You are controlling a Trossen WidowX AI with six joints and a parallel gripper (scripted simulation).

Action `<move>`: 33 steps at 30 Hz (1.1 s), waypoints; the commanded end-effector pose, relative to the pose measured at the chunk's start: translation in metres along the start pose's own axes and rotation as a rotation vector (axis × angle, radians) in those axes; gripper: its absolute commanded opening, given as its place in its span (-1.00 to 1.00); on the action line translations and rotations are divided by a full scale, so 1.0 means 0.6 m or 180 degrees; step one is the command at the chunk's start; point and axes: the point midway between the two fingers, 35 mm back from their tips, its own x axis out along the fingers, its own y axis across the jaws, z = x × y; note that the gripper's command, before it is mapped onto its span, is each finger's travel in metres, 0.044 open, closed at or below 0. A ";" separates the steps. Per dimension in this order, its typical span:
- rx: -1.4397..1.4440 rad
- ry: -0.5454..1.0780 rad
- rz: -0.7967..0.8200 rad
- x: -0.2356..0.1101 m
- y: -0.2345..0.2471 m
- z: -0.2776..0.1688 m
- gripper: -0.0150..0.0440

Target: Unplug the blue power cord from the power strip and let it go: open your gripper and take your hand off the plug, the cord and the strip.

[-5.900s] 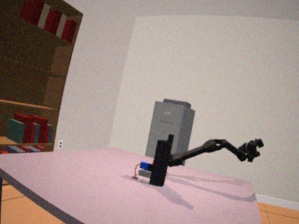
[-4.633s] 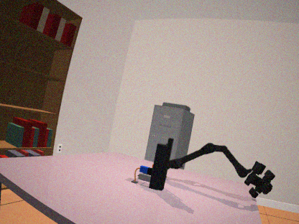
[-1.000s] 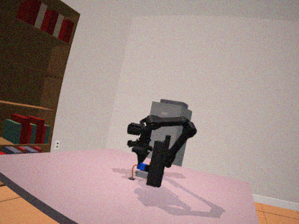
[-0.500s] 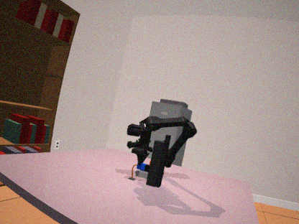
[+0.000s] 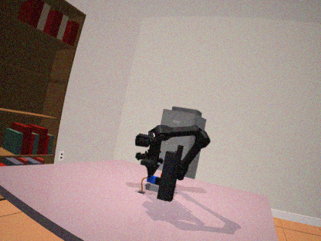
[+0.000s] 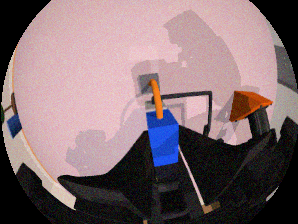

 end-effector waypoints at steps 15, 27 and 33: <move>-0.0008 -0.0109 0.0026 -0.013 0.003 0.066 -0.49; -0.0003 -0.0108 0.0030 -0.019 -0.001 0.099 -0.49; 0.0002 -0.0097 0.0034 -0.008 -0.002 0.083 0.04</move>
